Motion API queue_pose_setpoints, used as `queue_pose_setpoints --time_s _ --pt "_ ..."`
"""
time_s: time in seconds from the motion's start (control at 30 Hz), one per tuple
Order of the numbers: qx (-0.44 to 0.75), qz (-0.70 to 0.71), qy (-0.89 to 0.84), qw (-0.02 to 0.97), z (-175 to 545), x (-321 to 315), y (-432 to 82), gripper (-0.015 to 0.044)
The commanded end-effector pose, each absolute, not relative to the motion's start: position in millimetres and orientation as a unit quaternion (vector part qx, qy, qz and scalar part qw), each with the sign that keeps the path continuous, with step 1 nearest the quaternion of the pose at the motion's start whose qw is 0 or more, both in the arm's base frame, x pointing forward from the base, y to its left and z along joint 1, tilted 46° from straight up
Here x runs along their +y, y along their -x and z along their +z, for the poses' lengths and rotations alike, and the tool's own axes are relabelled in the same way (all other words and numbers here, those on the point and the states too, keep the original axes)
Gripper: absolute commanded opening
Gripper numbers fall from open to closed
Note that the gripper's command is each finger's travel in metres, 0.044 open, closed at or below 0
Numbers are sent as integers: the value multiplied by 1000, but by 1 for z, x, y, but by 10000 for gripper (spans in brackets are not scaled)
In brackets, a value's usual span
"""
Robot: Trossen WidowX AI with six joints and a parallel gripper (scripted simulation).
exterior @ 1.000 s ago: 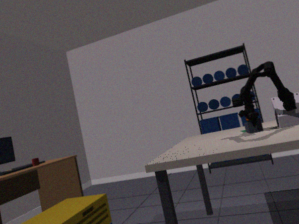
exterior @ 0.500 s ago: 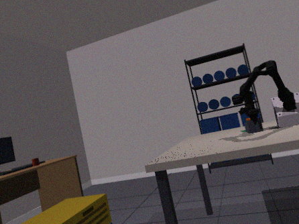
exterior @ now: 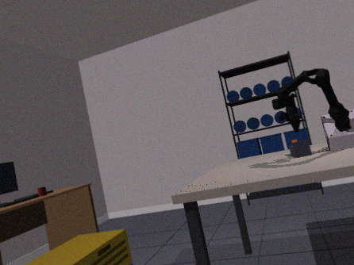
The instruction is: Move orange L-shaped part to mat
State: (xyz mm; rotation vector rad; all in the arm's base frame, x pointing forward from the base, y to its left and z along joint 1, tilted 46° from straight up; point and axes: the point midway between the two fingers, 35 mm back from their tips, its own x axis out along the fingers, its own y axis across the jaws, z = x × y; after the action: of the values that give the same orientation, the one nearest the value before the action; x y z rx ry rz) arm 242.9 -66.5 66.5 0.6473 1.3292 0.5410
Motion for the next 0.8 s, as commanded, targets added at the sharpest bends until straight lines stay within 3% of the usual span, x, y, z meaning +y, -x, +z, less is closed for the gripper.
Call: queue_pose_setpoints --time_s 0.0,0.63,0.77 --pt "598 241 -294 706 66 -67 -243 180" --pt "598 241 -294 706 66 -67 -243 180" --pt "617 190 -352 678 61 -73 -244 280"
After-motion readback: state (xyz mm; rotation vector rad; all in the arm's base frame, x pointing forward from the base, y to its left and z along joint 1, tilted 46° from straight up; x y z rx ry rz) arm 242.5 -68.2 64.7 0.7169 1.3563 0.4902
